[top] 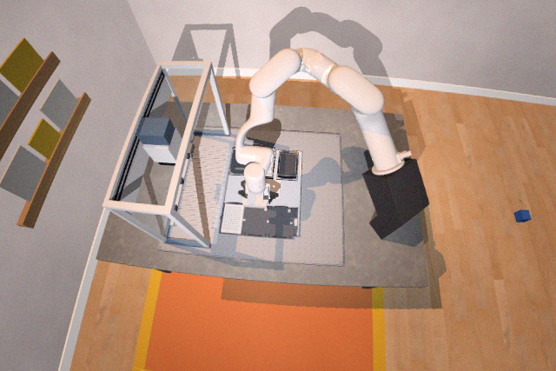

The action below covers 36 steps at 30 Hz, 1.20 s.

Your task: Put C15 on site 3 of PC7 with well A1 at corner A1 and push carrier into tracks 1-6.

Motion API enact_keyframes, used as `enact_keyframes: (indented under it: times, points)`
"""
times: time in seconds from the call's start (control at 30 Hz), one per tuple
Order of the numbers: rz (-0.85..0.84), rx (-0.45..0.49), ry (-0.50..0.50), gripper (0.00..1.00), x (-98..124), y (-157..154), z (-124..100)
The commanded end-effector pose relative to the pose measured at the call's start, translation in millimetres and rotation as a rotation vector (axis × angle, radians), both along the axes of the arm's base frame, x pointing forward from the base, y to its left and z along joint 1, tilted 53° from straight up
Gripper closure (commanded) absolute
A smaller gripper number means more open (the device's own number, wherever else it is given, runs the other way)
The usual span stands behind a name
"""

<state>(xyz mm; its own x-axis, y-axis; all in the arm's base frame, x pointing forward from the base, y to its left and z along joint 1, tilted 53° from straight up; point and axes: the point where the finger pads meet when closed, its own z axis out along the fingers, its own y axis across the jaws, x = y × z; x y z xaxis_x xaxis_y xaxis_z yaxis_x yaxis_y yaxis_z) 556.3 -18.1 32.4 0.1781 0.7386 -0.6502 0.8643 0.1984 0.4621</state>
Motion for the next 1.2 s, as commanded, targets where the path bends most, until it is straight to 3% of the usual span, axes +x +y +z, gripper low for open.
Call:
enact_keyframes:
  times: [0.0, 1.17]
  points:
    - [0.002, 0.001, -0.001, 0.0, -2.9, 5.5, 5.0]
    - [0.001, 0.001, -0.001, 0.0, -27.2, 38.8, 36.1]
